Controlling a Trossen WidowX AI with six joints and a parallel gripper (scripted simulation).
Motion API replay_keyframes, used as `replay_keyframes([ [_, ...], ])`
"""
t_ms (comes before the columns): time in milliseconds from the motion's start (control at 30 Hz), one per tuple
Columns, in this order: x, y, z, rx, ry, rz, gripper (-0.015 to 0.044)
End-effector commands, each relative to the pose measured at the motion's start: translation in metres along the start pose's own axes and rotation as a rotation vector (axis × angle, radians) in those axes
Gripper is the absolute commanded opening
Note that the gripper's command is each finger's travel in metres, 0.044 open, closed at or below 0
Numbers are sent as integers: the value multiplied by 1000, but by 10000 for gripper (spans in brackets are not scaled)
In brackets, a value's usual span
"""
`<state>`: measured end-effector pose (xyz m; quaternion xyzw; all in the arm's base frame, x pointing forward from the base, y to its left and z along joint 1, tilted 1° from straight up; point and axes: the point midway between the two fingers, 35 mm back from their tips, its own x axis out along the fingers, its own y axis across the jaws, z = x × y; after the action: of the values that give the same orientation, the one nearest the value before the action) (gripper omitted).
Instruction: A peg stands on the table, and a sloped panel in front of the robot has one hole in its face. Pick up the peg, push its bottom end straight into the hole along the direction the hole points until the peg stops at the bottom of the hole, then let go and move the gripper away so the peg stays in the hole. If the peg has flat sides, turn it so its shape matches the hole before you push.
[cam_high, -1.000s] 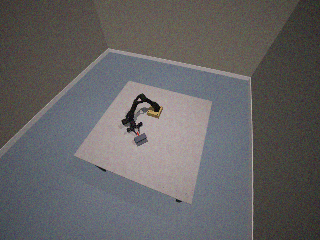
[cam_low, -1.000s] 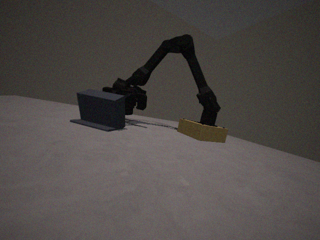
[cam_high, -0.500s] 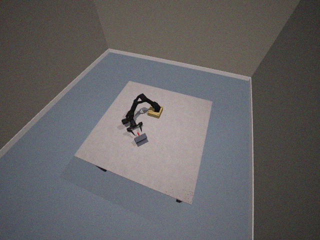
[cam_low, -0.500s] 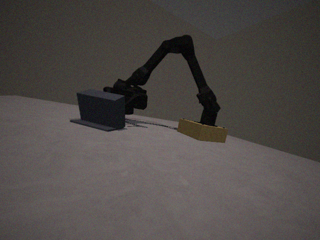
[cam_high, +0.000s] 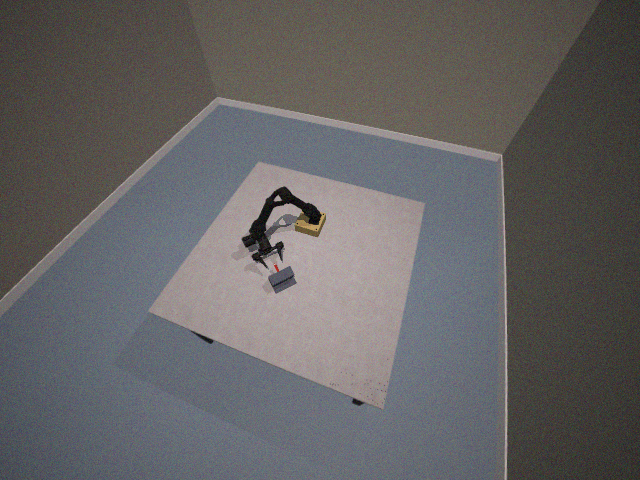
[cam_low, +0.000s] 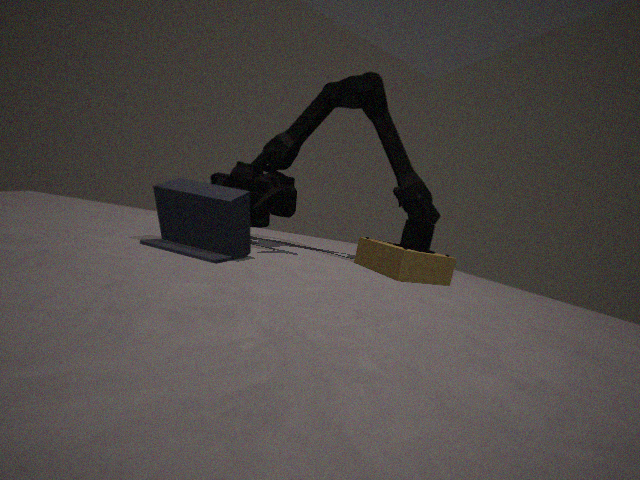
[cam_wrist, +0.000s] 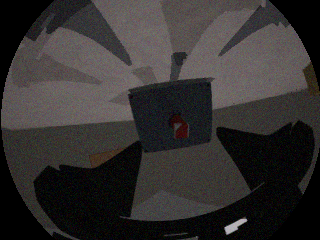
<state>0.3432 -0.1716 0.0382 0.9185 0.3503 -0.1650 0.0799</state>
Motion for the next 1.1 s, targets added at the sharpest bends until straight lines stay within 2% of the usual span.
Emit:
replay_keyframes([
  [0,-5,1,2,-1,-7,1,440],
  [1067,-41,2,4,3,-7,-1,440],
])
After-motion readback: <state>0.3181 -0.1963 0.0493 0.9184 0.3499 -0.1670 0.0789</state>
